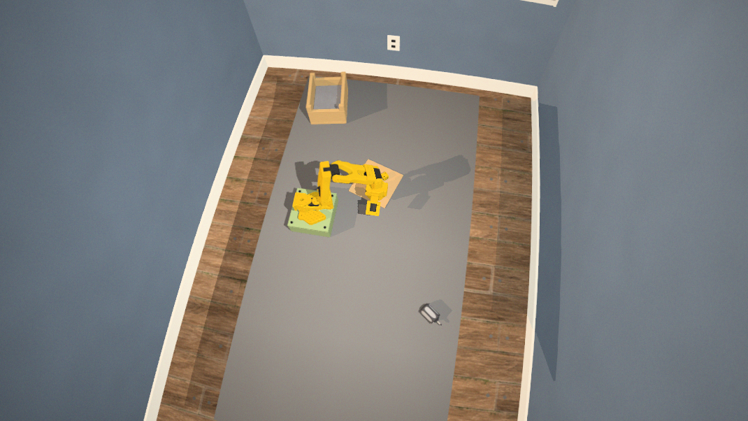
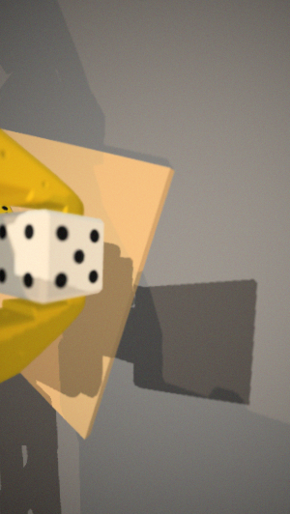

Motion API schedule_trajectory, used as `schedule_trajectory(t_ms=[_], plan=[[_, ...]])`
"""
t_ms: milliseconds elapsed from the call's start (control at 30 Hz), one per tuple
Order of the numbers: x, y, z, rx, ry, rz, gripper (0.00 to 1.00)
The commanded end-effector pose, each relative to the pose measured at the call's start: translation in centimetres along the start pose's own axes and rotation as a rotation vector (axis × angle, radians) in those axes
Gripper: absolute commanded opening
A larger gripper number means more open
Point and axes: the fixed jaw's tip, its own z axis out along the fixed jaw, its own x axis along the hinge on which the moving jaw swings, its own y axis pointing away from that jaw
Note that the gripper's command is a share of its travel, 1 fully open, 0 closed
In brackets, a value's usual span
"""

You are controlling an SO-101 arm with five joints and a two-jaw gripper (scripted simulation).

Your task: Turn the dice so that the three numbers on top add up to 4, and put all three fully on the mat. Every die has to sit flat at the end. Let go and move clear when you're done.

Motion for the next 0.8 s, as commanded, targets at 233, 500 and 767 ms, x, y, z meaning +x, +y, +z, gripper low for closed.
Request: schedule_trajectory(t_ms=[233,500,767], plan=[[-4.2,0.4,-0.2,-0.015,0.018,0.209,0.00],[-5.5,0.2,-0.2,-0.014,0.020,0.277,0.00],[-5.5,0.2,-0.2,-0.014,0.020,0.277,0.00]])
